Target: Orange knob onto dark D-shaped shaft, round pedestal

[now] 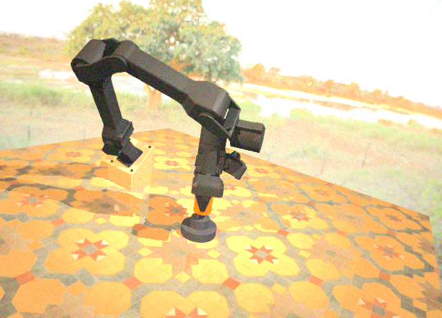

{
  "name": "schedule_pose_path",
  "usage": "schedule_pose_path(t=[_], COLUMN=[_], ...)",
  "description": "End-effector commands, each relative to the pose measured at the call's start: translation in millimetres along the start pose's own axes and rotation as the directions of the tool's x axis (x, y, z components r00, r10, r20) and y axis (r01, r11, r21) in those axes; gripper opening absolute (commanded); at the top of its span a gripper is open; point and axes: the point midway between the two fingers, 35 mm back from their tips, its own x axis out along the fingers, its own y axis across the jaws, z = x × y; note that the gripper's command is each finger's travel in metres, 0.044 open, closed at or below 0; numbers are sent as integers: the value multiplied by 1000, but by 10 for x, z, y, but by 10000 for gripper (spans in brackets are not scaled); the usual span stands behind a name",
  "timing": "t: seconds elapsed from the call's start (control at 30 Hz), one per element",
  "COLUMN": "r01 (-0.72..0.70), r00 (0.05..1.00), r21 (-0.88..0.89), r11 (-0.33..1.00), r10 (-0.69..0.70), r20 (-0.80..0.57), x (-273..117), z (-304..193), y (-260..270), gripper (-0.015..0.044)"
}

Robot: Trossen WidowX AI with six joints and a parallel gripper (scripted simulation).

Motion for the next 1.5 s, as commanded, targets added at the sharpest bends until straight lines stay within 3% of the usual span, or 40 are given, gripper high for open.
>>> schedule_pose_path(t=[0.0, 1.47], r01=[6, 6], r00=[1000, 1000], r21=[-3, -56], r11=[1000, 998], r10=[-6, -6], r20=[2, 2], x=[0, -4], z=[7, -20], y=[-8, 17], gripper=[0, 0])
